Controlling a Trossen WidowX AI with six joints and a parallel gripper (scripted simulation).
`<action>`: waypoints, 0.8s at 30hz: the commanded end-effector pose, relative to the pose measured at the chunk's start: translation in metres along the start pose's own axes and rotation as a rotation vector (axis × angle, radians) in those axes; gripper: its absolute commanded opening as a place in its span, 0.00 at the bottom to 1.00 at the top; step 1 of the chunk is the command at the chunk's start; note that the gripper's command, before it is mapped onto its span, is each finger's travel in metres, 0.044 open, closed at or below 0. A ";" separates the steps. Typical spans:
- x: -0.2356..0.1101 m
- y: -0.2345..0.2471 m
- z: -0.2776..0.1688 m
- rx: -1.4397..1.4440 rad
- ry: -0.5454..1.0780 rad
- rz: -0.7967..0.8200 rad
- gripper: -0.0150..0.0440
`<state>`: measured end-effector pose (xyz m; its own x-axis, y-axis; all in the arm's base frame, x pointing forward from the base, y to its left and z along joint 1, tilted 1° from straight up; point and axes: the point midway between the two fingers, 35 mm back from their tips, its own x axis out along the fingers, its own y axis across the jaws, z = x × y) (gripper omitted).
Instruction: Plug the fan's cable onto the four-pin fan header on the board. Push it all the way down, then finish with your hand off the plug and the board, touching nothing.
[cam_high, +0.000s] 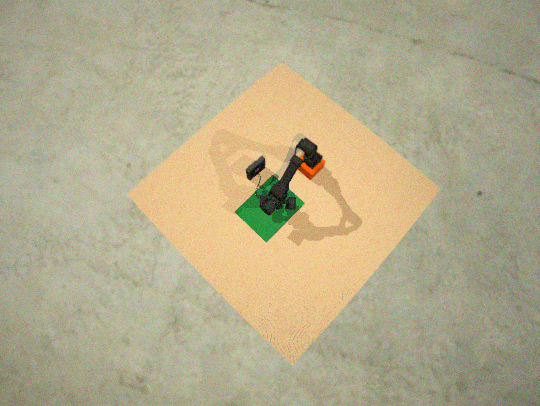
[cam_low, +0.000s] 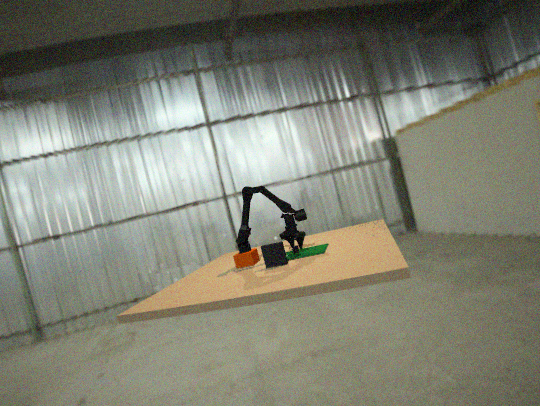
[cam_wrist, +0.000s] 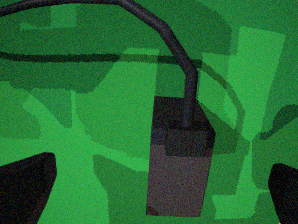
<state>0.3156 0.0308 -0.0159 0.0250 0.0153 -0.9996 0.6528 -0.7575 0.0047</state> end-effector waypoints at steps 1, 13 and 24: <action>0.009 -0.002 0.003 0.006 -0.008 -0.009 1.00; 0.007 -0.001 0.002 0.000 -0.006 -0.004 0.82; 0.007 -0.001 0.002 0.000 -0.006 -0.004 0.33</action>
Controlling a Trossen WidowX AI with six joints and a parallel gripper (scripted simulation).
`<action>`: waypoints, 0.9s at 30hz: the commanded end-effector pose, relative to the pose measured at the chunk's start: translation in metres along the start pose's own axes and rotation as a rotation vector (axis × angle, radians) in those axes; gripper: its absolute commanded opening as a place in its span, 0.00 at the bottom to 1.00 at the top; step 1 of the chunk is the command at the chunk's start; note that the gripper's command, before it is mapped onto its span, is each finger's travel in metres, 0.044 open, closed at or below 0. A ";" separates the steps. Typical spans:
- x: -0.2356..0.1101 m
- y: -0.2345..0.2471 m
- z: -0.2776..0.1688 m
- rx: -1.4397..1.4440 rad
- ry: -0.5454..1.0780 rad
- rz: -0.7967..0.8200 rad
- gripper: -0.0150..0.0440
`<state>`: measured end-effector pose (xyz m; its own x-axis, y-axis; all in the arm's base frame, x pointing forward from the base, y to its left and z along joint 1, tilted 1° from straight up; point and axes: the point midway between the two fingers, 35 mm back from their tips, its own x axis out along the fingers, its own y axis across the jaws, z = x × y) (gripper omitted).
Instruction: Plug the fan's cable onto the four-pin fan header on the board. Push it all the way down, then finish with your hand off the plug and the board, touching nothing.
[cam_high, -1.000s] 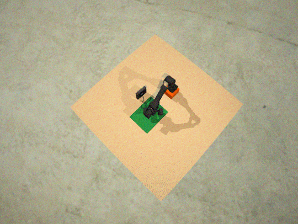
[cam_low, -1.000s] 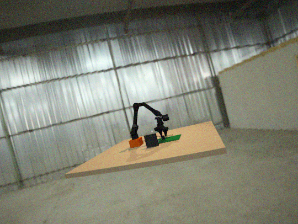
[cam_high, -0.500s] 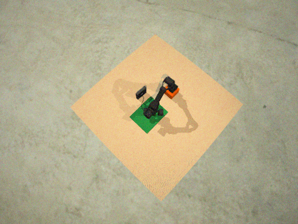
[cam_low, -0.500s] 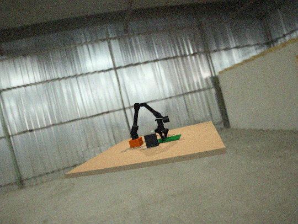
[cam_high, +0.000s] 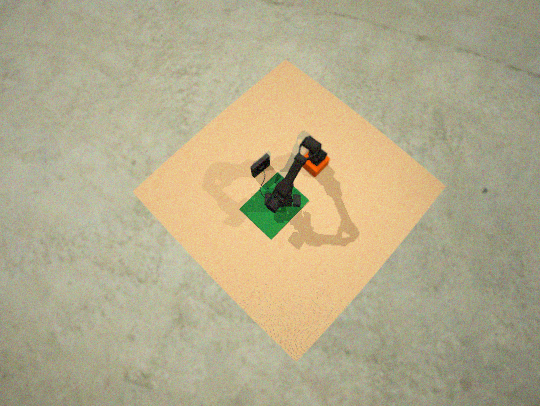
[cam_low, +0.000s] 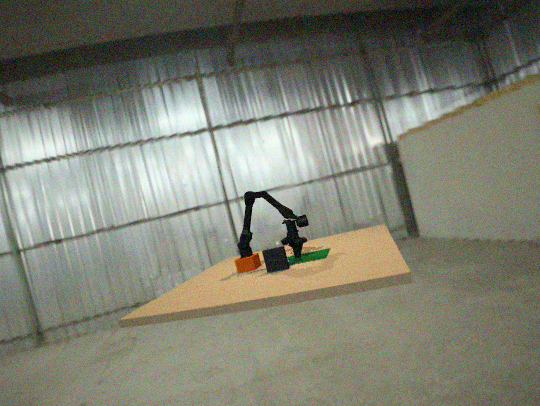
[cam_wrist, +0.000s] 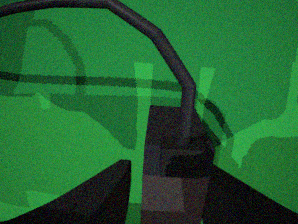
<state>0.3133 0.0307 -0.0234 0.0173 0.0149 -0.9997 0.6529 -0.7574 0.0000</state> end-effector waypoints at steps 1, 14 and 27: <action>0.000 0.000 0.000 0.000 0.001 0.001 0.29; -0.050 0.000 0.000 0.006 -0.002 -0.004 0.25; -0.050 0.005 0.012 -0.357 -0.002 -0.004 0.25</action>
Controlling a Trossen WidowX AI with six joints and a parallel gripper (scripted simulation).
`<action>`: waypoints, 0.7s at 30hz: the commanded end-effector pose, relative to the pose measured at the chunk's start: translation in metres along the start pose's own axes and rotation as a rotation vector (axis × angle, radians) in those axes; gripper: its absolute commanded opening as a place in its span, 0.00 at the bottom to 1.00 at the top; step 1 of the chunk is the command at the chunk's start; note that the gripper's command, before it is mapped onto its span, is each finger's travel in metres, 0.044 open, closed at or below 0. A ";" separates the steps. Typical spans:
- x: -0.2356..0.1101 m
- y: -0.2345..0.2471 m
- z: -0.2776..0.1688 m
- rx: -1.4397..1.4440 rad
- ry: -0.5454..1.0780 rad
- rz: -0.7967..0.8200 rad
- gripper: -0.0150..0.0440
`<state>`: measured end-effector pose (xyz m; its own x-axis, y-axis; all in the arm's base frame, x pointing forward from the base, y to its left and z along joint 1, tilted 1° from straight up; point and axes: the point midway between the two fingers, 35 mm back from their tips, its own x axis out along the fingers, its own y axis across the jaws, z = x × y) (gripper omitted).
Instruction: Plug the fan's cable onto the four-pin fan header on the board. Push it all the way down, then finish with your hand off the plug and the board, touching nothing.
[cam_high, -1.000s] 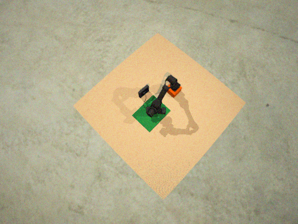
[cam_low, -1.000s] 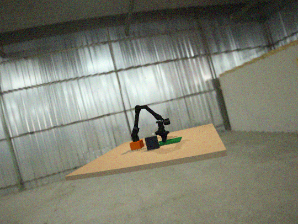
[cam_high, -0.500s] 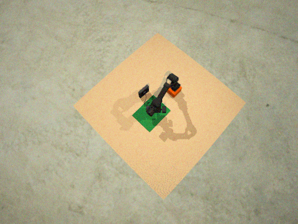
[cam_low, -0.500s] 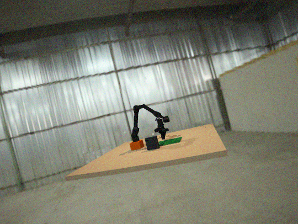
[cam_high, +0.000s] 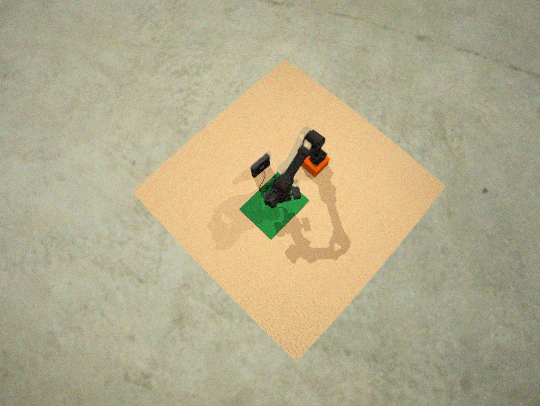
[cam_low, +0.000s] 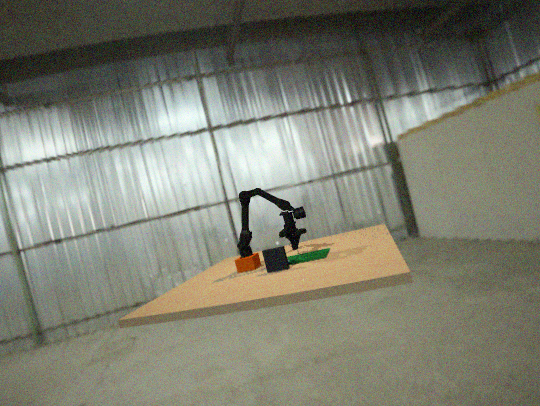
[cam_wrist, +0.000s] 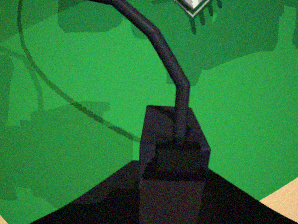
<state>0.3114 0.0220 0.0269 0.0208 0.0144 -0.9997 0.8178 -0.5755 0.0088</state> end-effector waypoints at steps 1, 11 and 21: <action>0.001 -0.002 0.007 -0.146 -0.003 -0.007 0.25; 0.000 -0.003 0.019 -0.492 -0.002 -0.008 0.25; 0.000 -0.004 0.032 -0.838 -0.002 -0.009 0.25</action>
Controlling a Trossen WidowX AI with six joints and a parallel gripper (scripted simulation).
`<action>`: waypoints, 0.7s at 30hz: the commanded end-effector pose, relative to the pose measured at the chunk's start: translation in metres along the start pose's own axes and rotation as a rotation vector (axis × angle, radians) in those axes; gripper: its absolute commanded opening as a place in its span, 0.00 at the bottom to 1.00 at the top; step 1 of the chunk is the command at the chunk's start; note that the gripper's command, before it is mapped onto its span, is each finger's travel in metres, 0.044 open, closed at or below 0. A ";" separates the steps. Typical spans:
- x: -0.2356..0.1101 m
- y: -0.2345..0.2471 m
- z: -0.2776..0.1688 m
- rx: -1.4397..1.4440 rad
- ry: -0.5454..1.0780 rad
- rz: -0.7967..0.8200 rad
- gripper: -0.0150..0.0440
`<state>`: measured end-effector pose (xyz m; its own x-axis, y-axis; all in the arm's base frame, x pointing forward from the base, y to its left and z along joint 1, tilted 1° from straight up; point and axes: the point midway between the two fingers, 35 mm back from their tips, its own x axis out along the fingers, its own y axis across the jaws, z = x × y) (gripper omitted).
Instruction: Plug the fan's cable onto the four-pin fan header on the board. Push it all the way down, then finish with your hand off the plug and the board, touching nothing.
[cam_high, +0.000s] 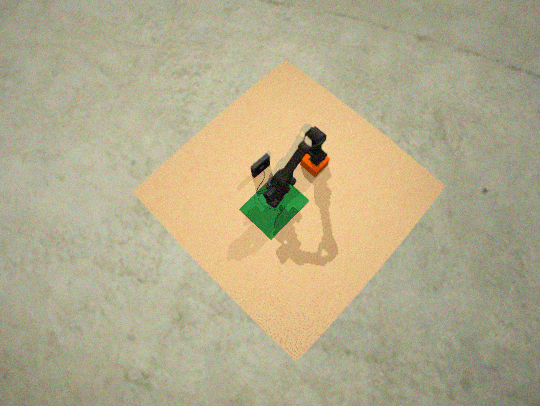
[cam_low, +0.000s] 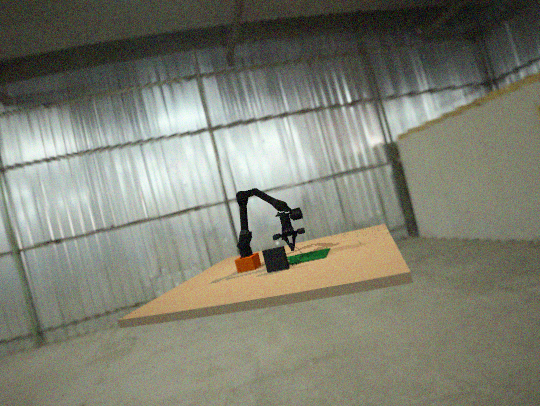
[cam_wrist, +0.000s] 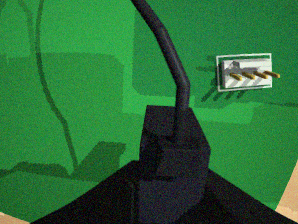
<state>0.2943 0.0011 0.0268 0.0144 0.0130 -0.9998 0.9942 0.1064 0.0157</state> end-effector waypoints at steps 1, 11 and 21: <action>0.001 -0.005 0.003 -0.153 0.002 -0.002 0.25; 0.001 -0.015 0.011 -0.499 0.001 -0.003 0.25; 0.001 -0.024 0.019 -0.846 0.002 -0.003 0.25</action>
<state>0.2765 -0.0176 0.0259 0.0129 0.0121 -0.9998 0.6716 0.7407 0.0177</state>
